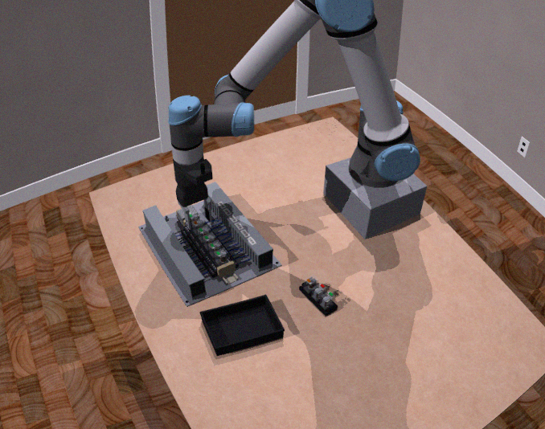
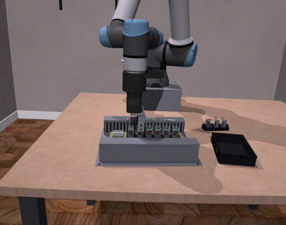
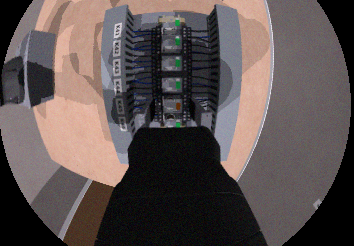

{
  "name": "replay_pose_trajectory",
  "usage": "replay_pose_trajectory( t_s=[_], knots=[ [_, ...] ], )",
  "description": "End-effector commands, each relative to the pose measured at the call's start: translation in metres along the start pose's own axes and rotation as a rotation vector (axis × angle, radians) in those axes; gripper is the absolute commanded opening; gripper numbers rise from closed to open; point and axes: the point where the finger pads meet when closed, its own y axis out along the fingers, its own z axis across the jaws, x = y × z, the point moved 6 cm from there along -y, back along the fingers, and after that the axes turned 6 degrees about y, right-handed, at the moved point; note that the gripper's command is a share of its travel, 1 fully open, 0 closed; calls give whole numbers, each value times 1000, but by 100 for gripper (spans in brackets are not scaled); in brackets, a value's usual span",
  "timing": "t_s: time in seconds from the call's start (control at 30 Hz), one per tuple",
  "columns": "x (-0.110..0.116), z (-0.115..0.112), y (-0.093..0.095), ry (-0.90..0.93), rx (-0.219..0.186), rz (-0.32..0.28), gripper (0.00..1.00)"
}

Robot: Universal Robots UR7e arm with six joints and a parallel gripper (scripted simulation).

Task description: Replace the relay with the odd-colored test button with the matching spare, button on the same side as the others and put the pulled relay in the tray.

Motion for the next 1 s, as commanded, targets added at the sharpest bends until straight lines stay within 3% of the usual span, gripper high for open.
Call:
replay_pose_trajectory(
  t_s=[0.0,0.97],
  knots=[
    [0,0,-1,0,2,-1,100],
    [0,1,-7,0,3,-1,100]
  ],
)
